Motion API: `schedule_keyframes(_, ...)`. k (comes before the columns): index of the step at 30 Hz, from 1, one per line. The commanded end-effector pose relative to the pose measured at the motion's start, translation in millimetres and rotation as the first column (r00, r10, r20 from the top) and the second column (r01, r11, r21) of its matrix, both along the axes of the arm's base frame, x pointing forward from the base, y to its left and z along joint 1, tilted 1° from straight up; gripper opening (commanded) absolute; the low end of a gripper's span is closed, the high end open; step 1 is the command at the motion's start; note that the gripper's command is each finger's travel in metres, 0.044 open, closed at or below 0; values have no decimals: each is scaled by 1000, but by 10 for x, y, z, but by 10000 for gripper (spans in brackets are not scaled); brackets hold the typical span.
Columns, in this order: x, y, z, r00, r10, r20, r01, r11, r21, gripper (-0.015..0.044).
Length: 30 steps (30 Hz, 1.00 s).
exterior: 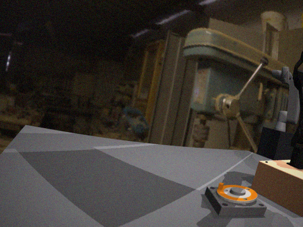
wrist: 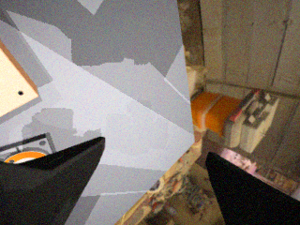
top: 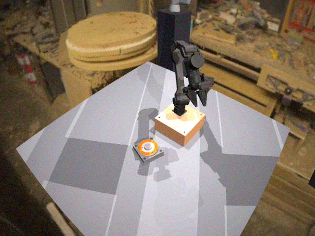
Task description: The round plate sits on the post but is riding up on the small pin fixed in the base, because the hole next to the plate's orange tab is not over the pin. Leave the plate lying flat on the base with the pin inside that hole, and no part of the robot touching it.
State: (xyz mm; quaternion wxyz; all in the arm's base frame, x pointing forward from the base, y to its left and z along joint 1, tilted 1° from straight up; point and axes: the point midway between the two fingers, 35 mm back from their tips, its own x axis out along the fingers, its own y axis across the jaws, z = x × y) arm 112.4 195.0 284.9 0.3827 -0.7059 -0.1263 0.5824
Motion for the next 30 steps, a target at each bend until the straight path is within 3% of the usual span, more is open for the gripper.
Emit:
schedule_keyframes(1, 25, 5, -13, 1000, -18, -11, 18, 1000, -1, 374)
schedule_keyframes(4, 386, 33, -210, 950, -270, -158, 268, 963, -33, 295)
schedule_keyframes(8, 1017, -86, -621, 663, -657, -358, 656, 741, -145, 190)
schedule_keyframes(10, 1121, -128, -699, 592, -709, -384, 709, 685, -169, 137)
schedule_keyframes(14, 1644, -472, -1176, 121, -876, -467, 899, 296, -323, 32)
schedule_keyframes(16, 1803, -638, -1363, -66, -878, -474, 915, 137, -381, 0)
schedule_keyframes(19, 1943, -853, -1573, -228, -860, -457, 902, -11, -431, 0)
schedule_keyframes(24, 2191, -1494, -2182, -706, -598, -381, 689, -452, -567, 0)
schedule_keyframes(28, 2214, -1767, -2423, -852, -403, -333, 521, -597, -610, 0)
schedule_keyframes(30, 2214, -1791, -2444, -863, -385, -328, 505, -608, -613, 0)
